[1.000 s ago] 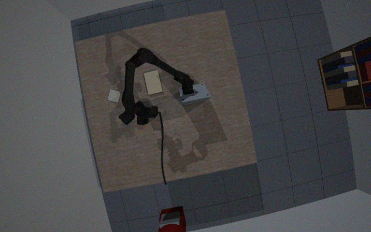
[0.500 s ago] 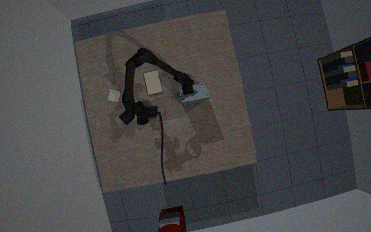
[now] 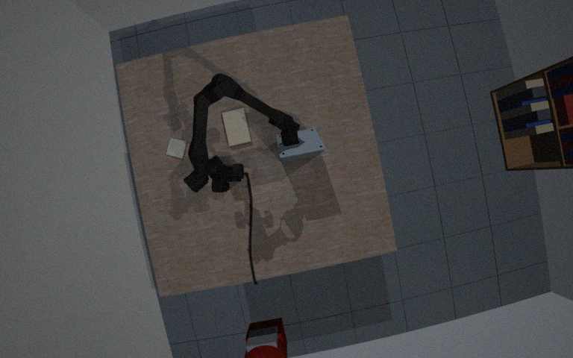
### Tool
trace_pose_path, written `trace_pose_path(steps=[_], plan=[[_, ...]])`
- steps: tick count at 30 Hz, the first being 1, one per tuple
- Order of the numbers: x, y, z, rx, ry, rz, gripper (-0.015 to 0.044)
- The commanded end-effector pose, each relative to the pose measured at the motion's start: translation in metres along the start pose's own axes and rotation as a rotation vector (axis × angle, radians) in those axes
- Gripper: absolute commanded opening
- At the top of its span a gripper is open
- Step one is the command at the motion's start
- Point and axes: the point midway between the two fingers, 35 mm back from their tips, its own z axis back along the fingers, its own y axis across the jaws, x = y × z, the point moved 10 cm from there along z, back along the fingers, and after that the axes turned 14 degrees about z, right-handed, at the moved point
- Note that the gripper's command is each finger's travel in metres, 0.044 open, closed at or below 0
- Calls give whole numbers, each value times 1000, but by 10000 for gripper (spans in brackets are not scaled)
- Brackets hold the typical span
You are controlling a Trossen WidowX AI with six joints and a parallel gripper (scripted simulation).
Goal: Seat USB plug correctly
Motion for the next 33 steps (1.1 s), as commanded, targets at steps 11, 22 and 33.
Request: trace_pose_path(steps=[11,22,33], plan=[[0,0,-2,-1,4,5,0],[0,0,-4,-1,4,5,0],[0,0,-5,-1,4,5,0]])
